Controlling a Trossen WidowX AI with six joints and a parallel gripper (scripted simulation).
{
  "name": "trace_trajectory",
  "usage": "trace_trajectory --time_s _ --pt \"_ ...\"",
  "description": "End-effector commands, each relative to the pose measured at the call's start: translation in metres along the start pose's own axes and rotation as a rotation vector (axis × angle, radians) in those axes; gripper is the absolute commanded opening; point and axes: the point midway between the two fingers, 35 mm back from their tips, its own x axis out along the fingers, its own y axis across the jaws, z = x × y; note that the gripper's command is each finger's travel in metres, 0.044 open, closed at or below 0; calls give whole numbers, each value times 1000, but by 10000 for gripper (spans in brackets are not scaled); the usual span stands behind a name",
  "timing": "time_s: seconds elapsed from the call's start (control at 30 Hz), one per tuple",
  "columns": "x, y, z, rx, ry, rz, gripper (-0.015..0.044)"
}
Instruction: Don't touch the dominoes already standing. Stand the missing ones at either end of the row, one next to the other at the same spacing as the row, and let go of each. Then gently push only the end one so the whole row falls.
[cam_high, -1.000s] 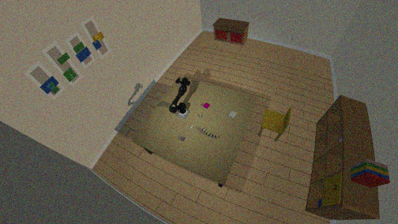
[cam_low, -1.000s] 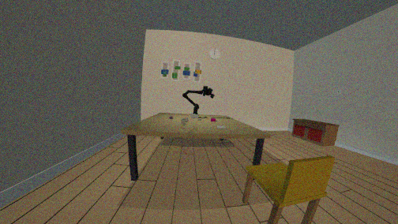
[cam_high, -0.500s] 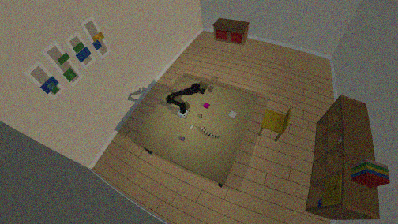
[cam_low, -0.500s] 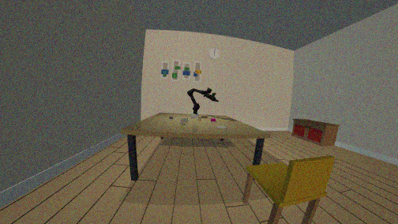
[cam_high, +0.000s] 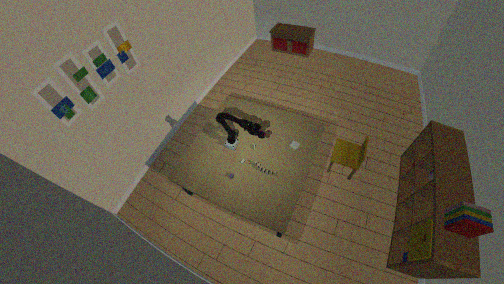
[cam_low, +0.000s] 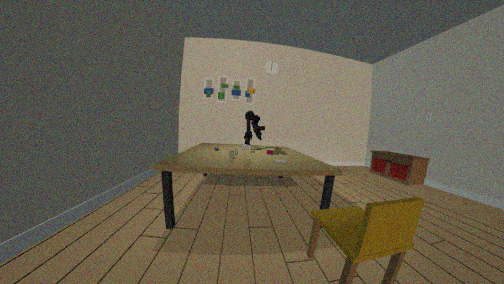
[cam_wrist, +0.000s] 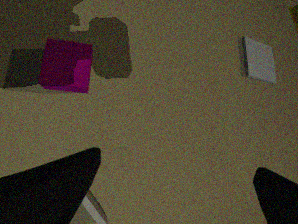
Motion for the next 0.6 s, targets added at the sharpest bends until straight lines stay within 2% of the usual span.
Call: trace_trajectory --time_s 0.0,0.2,0.4,0.57 --pt "-1 -16 -59 -31 163 20 440" --pt "-19 -14 -155 -51 368 146 440" --pt "-50 17 -234 -46 459 341 440" --pt "-58 28 -250 -41 461 391 440"
